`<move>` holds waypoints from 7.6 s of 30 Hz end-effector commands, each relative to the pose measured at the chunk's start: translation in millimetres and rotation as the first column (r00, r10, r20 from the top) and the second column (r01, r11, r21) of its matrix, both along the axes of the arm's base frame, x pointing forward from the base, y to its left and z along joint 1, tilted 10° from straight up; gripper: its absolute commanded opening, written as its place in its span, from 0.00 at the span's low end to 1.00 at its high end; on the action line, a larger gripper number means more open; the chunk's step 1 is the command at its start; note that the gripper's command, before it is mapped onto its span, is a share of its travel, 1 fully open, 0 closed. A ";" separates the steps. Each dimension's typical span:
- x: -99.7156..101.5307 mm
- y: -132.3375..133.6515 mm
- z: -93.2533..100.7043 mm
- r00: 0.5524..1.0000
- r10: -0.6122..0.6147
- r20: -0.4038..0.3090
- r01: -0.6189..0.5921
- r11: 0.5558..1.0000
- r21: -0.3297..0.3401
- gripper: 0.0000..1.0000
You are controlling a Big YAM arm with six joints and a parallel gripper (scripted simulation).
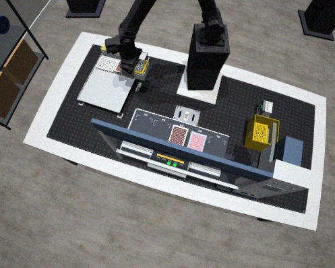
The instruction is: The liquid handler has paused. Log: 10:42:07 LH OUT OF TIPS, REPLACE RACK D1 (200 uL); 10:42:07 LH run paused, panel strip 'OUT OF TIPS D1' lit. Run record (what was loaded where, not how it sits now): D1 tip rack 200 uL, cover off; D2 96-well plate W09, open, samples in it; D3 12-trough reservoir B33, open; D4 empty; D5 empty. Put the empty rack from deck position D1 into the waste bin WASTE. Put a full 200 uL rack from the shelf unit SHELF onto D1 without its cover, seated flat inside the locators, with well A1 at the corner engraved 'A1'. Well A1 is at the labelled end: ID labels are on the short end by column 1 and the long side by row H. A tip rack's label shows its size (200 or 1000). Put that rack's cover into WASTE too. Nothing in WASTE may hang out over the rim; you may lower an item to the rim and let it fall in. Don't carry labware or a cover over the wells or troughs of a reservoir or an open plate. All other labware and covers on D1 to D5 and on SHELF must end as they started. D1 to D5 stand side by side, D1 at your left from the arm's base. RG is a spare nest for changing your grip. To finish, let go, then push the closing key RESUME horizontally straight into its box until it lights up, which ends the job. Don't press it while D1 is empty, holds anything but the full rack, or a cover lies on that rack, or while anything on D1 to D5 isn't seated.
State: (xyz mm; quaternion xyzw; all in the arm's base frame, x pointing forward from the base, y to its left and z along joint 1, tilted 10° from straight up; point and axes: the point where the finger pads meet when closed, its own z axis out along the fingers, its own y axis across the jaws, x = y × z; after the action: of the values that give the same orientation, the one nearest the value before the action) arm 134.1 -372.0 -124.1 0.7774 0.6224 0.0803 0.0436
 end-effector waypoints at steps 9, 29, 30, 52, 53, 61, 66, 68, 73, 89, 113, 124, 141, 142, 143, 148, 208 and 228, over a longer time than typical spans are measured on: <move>14.8 33.2 11.2 1.000 -0.012 0.006 0.012 0.999 -0.035 0.00; 75.8 17.7 14.6 1.000 -0.012 0.000 0.012 1.000 -0.012 0.00; 58.2 30.0 8.1 0.999 -0.038 -0.016 0.038 0.999 0.017 0.00; 68.9 20.0 12.3 1.000 -0.024 -0.002 0.024 1.000 -0.007 0.00; 68.9 20.0 12.3 1.000 -0.024 -0.002 0.024 1.000 -0.007 0.00; 68.9 20.0 12.3 1.000 -0.024 -0.002 0.024 1.000 -0.007 0.00; 68.9 20.0 12.3 1.000 -0.024 -0.002 0.024 1.000 -0.007 0.00; 68.9 20.0 12.3 1.000 -0.024 -0.002 0.024 1.000 -0.007 0.00; 68.9 20.0 12.3 1.000 -0.024 -0.002 0.024 1.000 -0.007 0.00; 69.3 19.6 12.4 0.963 0.269 -0.002 -0.269 0.961 -0.062 0.00; 69.3 19.6 12.4 0.774 0.632 -0.029 -0.630 0.765 -0.131 0.00; 69.3 19.6 12.4 0.711 0.702 -0.039 -0.700 0.700 -0.145 0.00; 69.1 20.0 12.3 0.711 0.702 -0.039 -0.699 0.700 -0.144 0.00; 69.1 20.0 12.3 0.711 0.702 -0.039 -0.699 0.700 -0.144 0.00; 69.1 20.0 12.3 0.711 0.702 -0.039 -0.699 0.700 -0.144 0.00; 69.1 20.0 12.3 0.711 0.702 -0.039 -0.699 0.700 -0.144 0.00; 69.4 20.3 12.3 0.012 0.987 -0.158 -0.977 -0.022 -0.210 0.00; 69.1 20.1 12.3 0.013 0.987 -0.158 -0.978 -0.020 -0.210 0.00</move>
State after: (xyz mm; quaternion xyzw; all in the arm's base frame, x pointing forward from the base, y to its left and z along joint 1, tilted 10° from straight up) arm 200.0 -345.5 -108.3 0.1068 0.9903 0.0195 0.0872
